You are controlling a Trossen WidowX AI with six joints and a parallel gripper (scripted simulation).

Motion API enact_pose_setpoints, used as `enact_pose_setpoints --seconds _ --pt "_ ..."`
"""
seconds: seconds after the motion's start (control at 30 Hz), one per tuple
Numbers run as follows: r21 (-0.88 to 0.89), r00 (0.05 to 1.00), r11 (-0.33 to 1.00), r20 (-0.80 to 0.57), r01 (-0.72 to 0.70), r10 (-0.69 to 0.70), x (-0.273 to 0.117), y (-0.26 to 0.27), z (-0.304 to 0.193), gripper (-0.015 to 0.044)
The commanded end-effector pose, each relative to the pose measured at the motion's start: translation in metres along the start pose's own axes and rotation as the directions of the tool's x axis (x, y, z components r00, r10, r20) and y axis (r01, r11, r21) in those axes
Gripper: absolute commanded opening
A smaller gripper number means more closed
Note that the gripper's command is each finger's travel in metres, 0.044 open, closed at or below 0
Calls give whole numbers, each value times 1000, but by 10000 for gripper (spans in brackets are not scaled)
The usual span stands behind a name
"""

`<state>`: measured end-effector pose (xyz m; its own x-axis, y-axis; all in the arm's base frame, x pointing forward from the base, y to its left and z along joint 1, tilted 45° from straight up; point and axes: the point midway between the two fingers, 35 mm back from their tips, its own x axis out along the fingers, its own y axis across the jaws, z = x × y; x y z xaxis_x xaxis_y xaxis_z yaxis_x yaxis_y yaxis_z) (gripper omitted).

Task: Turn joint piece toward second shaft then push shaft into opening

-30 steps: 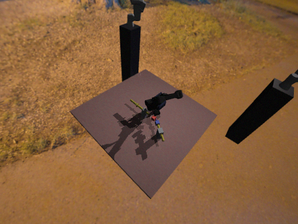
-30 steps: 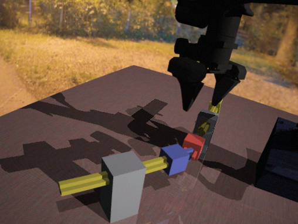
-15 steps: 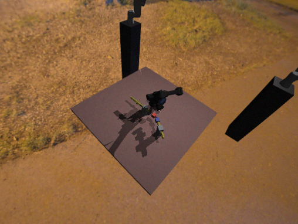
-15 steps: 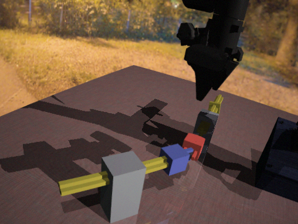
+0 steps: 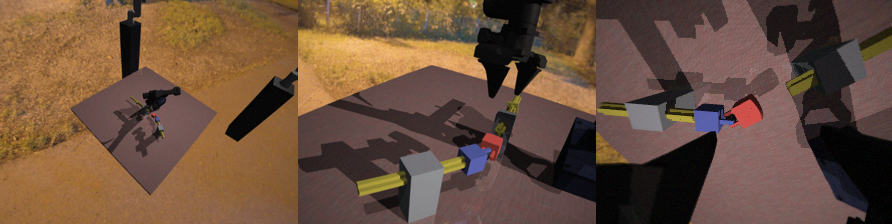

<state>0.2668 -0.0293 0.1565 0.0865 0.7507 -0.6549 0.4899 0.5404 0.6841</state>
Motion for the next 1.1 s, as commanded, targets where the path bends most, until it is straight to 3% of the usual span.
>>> enact_pose_setpoints --seconds 0.0,0.3,0.63,0.97,1.07 --pt "140 999 990 -29 -33 37 5 -8 4 440" --pt "422 991 904 -75 -71 113 16 -27 13 440" --pt "693 972 718 -111 -73 205 27 -47 21 440" --pt "885 945 464 -128 -27 300 39 -67 26 440" --pt "895 943 445 -128 -23 306 40 -68 26 440"
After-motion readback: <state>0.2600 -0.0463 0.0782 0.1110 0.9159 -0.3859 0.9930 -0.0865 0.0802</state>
